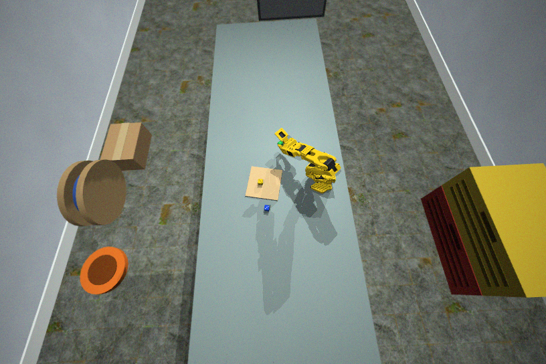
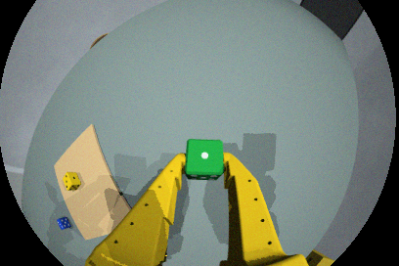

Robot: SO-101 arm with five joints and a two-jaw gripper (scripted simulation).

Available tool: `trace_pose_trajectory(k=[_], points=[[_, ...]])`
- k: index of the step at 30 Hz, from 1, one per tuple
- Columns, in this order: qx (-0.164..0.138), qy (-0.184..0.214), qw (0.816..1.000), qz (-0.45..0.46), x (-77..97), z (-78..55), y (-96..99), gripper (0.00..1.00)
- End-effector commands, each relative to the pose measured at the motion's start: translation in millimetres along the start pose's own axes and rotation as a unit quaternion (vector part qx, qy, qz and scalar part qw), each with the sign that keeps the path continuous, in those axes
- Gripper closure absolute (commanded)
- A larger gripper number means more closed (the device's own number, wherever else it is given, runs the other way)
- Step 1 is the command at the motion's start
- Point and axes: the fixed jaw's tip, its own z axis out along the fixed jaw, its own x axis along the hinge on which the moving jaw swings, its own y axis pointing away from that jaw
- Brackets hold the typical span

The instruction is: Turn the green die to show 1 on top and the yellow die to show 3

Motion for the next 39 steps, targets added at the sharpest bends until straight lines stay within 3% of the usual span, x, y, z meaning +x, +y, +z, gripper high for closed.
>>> trace_pose_trajectory(k=[1, 11, 19, 39], points=[[-0.006, -0.048, 0.999, -0.008, -10.8, 4.6, 3.0, 1.00], [-0.009, -0.125, 0.992, -0.011, -15.7, 9.8, 4.0, 1.00], [-0.010, -0.154, 0.988, -0.012, -17.1, 8.9, 4.3, 1.00], [-0.011, -0.165, 0.986, -0.012, -17.7, 8.2, 4.4, 1.00]])
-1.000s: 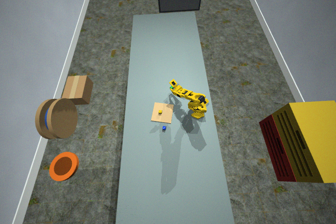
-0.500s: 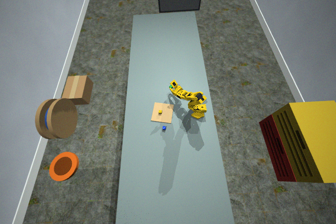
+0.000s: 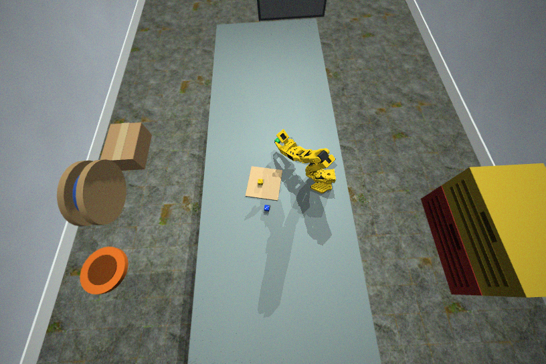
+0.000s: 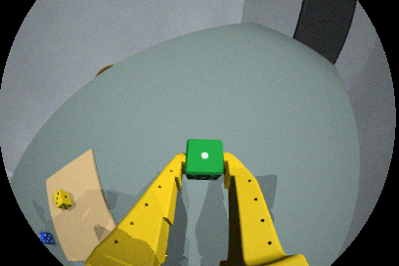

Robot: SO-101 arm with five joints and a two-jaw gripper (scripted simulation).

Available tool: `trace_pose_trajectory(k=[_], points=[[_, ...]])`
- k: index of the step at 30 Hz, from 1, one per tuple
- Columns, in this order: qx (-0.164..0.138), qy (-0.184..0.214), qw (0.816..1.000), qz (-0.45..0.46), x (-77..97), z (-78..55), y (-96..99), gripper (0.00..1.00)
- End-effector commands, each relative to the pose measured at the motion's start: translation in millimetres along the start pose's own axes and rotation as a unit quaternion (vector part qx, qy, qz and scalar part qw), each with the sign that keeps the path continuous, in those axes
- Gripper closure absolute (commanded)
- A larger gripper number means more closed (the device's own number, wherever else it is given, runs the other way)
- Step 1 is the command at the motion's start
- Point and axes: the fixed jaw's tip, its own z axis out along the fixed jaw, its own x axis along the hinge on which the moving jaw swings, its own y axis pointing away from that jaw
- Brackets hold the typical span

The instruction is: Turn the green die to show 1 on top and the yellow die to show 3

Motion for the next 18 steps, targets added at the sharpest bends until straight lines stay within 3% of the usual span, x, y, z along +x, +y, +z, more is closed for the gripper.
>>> trace_pose_trajectory(k=[1, 18], points=[[-0.005, -0.011, 1.000, -0.006, -3.9, -0.2, 2.7, 1.00], [-0.005, -0.006, 1.000, -0.015, 1.6, -2.1, 2.5, 1.00]])
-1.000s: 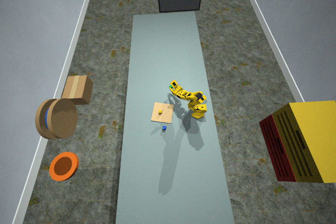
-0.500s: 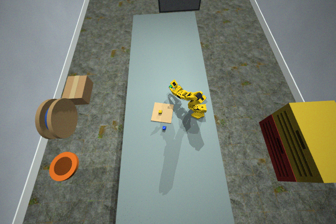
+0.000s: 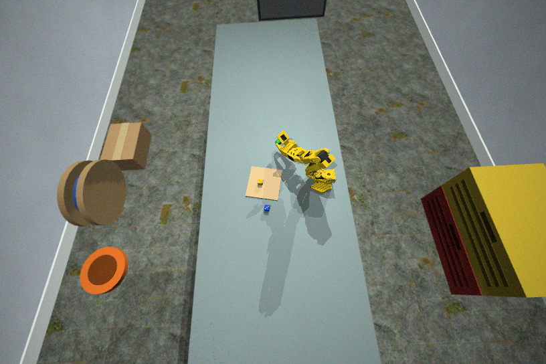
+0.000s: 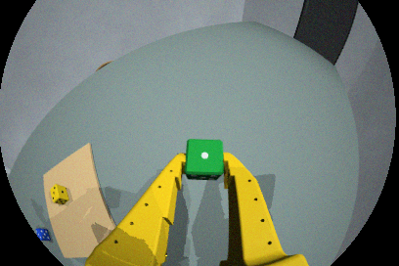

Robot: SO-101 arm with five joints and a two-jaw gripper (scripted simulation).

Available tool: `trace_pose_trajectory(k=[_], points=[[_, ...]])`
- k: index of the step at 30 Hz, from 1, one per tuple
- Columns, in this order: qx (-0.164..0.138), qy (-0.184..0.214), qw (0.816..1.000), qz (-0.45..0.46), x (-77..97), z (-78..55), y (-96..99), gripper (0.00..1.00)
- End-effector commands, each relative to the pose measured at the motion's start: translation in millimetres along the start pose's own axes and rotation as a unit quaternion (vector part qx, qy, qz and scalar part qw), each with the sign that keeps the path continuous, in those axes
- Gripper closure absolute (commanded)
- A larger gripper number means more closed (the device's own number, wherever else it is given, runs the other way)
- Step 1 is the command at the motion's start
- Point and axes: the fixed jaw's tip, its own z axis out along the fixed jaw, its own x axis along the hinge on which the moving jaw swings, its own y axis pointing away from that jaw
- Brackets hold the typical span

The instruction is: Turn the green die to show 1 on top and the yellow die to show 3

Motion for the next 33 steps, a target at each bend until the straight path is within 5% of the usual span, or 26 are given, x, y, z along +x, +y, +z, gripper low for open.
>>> trace_pose_trajectory(k=[1, 33], points=[[-0.005, -0.012, 1.000, -0.006, -4.1, -0.1, 2.6, 1.00], [-0.005, -0.012, 1.000, -0.006, 5.2, 3.8, 2.5, 1.00]])
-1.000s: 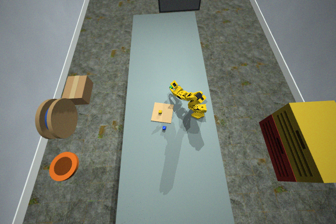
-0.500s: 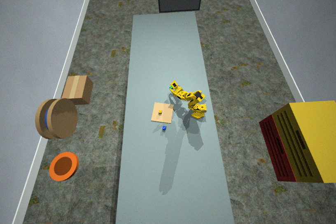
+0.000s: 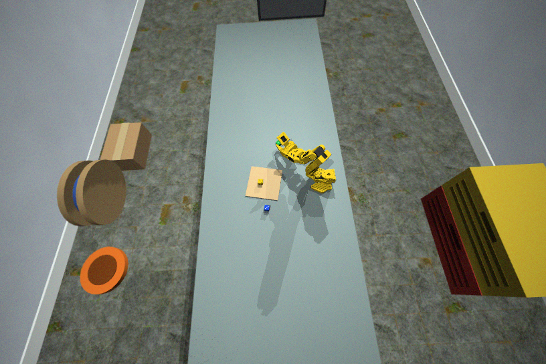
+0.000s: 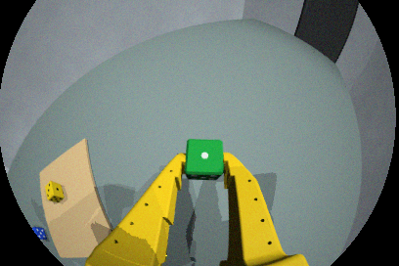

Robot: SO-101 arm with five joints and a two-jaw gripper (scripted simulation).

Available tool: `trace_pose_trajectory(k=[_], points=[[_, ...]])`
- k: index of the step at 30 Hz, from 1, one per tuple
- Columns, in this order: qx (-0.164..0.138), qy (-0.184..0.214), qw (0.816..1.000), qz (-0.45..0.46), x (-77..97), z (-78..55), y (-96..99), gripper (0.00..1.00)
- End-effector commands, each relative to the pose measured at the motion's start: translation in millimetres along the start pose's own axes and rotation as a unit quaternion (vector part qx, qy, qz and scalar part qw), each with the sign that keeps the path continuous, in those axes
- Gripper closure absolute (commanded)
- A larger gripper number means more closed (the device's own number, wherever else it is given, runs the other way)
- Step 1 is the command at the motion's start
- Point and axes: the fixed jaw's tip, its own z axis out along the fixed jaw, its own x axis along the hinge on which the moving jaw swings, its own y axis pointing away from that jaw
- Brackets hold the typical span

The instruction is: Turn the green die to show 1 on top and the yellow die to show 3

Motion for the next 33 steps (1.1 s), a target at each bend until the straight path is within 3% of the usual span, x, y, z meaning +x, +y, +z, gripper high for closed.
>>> trace_pose_trajectory(k=[1, 33], points=[[-0.005, -0.017, 1.000, -0.006, -3.8, 1.3, 2.6, 1.00], [-0.005, -0.016, 1.000, -0.006, 6.0, 5.4, 2.5, 1.00]])
